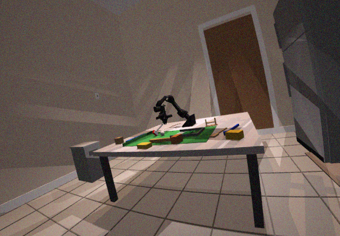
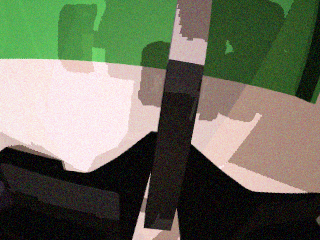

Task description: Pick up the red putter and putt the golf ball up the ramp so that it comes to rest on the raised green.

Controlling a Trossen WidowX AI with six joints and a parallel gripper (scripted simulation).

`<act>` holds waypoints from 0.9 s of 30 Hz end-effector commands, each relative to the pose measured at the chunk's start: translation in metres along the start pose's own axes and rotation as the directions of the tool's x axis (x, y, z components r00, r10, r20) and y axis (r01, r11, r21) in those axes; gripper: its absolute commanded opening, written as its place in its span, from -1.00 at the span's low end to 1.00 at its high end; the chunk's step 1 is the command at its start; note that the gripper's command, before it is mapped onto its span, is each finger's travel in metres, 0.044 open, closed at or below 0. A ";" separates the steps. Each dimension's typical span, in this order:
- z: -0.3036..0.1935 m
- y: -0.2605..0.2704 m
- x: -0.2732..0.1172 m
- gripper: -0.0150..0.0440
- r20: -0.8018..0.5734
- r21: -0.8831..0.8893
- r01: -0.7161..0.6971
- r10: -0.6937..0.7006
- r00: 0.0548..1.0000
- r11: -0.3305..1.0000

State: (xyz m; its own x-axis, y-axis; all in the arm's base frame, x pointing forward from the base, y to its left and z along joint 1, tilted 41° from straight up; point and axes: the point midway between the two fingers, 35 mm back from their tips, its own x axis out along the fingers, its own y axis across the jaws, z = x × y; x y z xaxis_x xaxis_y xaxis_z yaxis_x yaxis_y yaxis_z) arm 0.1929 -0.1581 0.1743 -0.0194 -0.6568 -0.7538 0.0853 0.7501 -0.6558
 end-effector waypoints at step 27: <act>0.001 0.127 -0.002 -0.49 0.008 0.011 -0.005 0.005 1.000 1.000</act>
State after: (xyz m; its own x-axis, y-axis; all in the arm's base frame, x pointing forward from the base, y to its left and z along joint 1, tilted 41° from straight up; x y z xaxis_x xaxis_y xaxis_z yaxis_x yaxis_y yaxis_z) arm 0.2046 -0.0663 0.0931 -0.0158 -0.6480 -0.7615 0.0895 0.7576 -0.6466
